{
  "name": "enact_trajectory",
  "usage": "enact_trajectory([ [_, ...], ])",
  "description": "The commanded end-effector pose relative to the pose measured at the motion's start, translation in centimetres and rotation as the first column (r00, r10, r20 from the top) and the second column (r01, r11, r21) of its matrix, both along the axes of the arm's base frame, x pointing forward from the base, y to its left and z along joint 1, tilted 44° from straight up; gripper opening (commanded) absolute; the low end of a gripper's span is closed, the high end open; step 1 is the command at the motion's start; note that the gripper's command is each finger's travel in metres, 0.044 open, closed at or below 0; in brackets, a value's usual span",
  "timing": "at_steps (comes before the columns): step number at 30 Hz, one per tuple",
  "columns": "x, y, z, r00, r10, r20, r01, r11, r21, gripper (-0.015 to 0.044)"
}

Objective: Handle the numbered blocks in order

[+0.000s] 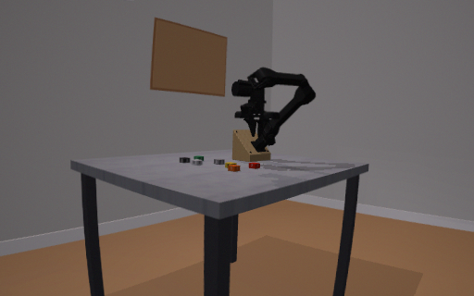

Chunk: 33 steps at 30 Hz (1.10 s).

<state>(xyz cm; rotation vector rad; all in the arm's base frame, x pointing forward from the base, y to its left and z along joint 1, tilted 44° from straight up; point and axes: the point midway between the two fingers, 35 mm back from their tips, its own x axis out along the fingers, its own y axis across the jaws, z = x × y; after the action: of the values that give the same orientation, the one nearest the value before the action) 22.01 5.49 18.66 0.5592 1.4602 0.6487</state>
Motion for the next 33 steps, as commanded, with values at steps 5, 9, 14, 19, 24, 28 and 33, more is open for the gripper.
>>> enact_trajectory([
  [5, 2.8, -5.3, -4.2, 1.000, -0.001, 0.007, 0.001, 0.999, -0.039, 0.0120],
  [9, 4.3, -9.5, -8.4, 1.000, -0.001, 0.006, 0.001, 1.000, -0.027, 0.0120],
  [14, 4.6, -12.5, -11.8, 1.000, 0.001, 0.008, -0.001, 1.000, -0.010, 0.0120],
  [19, 4.6, -12.6, -11.9, 1.000, 0.001, 0.008, -0.001, 1.000, -0.010, 0.0120],
  [24, 4.9, -9.3, -15.4, 1.000, 0.000, 0.009, 0.000, 1.000, -0.012, 0.0251],
  [28, 4.6, -6.9, -17.7, 1.000, 0.001, 0.009, -0.001, 1.000, -0.008, 0.0356],
  [33, 4.6, -6.9, -17.7, 1.000, 0.001, 0.009, -0.001, 1.000, -0.008, 0.0400],
])
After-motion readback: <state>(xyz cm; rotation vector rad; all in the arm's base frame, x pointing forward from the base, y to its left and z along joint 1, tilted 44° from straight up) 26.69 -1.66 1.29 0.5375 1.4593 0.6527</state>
